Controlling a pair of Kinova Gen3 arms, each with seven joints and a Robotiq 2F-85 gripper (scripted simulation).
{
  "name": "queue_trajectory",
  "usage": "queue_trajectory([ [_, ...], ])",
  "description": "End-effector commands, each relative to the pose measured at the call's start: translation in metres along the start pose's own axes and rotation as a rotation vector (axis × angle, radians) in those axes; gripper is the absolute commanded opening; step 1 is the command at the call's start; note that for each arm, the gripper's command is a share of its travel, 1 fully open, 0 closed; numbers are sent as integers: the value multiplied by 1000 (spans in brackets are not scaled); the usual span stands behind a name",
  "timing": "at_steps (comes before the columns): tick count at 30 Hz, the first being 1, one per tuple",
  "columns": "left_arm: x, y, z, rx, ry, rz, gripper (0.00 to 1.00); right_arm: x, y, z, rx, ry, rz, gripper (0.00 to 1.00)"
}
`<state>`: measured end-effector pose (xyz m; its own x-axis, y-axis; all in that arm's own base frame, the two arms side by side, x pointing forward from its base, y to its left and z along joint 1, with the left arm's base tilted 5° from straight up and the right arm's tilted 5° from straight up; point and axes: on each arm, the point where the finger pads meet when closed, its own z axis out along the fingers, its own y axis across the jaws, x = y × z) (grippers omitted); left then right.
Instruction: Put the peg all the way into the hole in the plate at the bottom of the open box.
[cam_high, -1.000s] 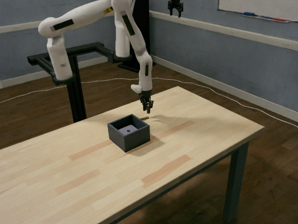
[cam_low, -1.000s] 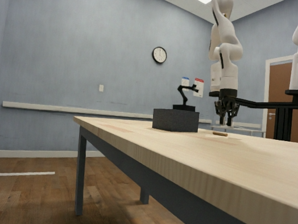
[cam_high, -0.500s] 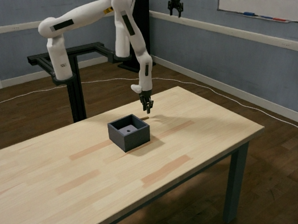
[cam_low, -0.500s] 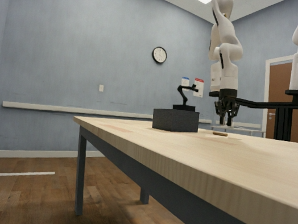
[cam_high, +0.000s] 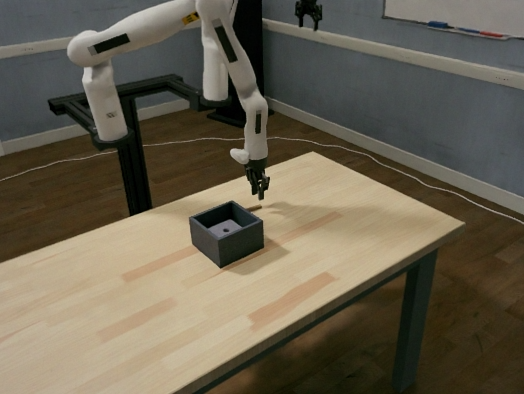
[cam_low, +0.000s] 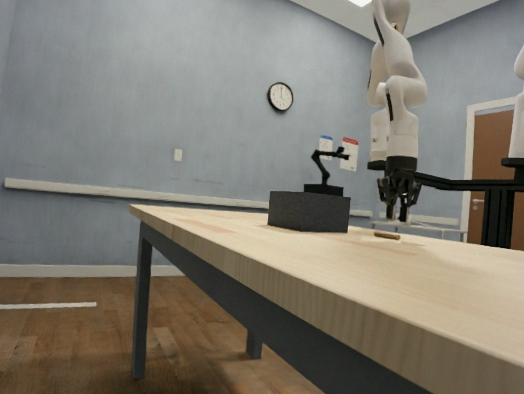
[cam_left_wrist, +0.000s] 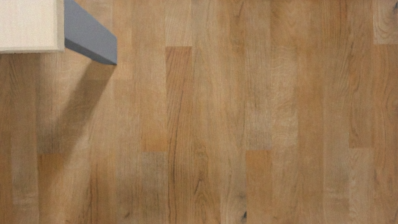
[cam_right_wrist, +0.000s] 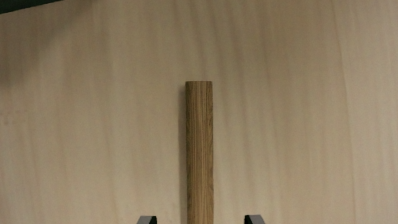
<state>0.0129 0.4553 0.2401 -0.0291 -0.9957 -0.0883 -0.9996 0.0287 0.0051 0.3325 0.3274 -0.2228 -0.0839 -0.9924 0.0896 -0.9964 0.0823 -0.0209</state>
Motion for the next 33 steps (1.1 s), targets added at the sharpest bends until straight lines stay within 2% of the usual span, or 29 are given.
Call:
queue_trajectory([
  [1,0,0,-1,0,-2,0,1000,-1,-1,-1,1,-2,0,476],
  [13,0,0,-1,0,-2,0,1000,-1,-1,-1,1,3,0,476],
  [21,0,0,-1,0,-2,0,1000,-1,-1,0,1,46,0,476],
  [23,0,0,-1,0,-2,0,1000,-1,-1,0,1,46,0,476],
  [33,0,0,-1,0,-2,0,1000,-1,-1,-1,1,147,0,476],
])
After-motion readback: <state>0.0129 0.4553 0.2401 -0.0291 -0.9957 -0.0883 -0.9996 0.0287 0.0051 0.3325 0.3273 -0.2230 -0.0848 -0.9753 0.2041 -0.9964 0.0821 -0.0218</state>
